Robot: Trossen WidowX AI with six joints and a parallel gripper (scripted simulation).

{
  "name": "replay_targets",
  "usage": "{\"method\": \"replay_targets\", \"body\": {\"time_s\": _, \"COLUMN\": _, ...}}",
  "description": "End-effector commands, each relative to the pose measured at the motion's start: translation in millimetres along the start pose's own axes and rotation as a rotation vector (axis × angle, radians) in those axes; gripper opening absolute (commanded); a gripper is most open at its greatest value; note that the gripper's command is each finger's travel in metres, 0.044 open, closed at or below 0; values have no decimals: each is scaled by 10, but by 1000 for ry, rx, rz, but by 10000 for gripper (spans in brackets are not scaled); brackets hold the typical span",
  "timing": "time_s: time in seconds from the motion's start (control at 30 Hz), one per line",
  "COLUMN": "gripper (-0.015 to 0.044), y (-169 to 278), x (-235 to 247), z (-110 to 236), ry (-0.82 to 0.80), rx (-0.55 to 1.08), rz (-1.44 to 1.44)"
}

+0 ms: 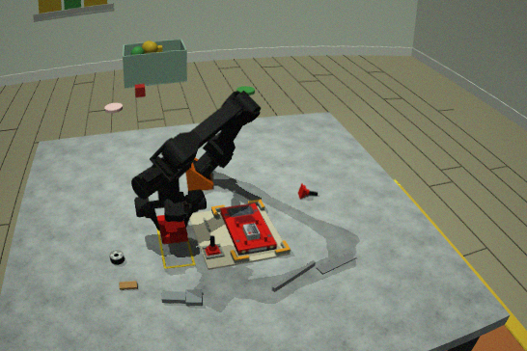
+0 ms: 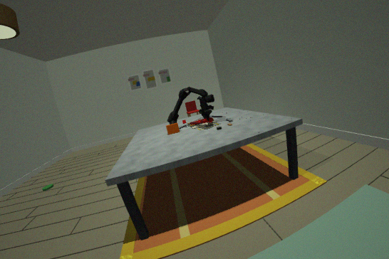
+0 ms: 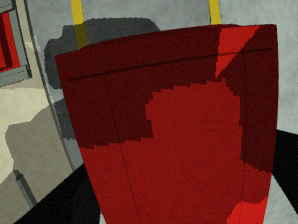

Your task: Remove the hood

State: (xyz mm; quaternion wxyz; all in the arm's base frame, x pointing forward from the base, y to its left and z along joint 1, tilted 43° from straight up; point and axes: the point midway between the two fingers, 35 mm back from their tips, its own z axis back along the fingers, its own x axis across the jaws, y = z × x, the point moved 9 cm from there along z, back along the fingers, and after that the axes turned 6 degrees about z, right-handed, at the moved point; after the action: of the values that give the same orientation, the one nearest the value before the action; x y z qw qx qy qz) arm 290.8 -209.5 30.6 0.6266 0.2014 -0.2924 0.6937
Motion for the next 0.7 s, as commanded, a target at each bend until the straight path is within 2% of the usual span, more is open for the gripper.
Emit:
{"method": "replay_targets", "body": {"time_s": 0.0, "gripper": 0, "y": 0, "x": 0, "z": -24, "ry": -1, "rx": -4, "rz": -4}}
{"method": "replay_targets", "body": {"time_s": 0.67, "gripper": 0, "y": 4, "x": 5, "z": -134, "ry": -2, "rx": -4, "rz": -3}}
